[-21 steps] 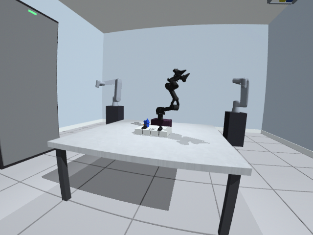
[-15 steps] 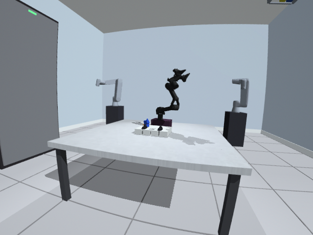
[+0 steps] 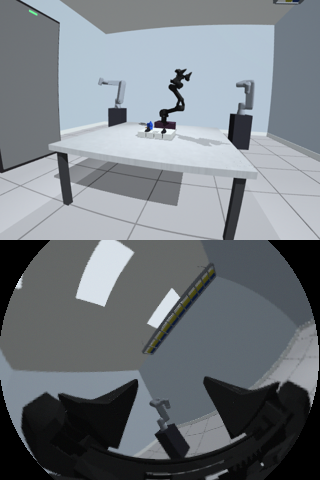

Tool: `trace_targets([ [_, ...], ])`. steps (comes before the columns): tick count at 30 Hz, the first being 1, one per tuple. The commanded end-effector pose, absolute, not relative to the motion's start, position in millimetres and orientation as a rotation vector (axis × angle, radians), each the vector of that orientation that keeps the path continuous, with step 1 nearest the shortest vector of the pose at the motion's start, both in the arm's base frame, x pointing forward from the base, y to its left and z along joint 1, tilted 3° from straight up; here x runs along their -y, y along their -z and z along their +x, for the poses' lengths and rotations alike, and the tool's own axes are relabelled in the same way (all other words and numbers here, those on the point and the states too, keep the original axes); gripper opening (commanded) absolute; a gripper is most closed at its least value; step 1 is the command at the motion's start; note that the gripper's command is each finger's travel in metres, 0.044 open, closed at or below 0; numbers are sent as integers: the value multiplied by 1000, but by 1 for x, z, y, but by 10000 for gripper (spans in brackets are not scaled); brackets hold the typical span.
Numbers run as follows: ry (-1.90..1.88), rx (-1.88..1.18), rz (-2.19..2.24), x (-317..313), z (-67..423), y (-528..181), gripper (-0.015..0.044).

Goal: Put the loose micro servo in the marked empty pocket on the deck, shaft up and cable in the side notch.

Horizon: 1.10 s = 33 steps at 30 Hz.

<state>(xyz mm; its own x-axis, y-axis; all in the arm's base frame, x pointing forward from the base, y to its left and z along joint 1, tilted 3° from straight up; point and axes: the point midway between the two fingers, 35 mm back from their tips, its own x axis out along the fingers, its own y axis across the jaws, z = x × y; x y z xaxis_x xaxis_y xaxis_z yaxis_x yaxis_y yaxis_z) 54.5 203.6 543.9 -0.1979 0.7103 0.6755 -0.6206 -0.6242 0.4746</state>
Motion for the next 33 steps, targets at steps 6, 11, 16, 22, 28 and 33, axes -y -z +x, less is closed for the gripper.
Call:
trace_targets([
  [6, -2053, -87, 1251, -174, 23, -564, 440],
  [11, -2162, -94, 1319, -151, 0, -575, 440],
  [16, -2281, -90, 1388, -124, -21, -584, 440],
  [22, -2444, -126, 1471, -87, -44, -592, 440],
  [28, -2624, -181, 1543, -45, -62, -596, 440],
  [33, -2781, -235, 1588, -8, -74, -597, 440],
])
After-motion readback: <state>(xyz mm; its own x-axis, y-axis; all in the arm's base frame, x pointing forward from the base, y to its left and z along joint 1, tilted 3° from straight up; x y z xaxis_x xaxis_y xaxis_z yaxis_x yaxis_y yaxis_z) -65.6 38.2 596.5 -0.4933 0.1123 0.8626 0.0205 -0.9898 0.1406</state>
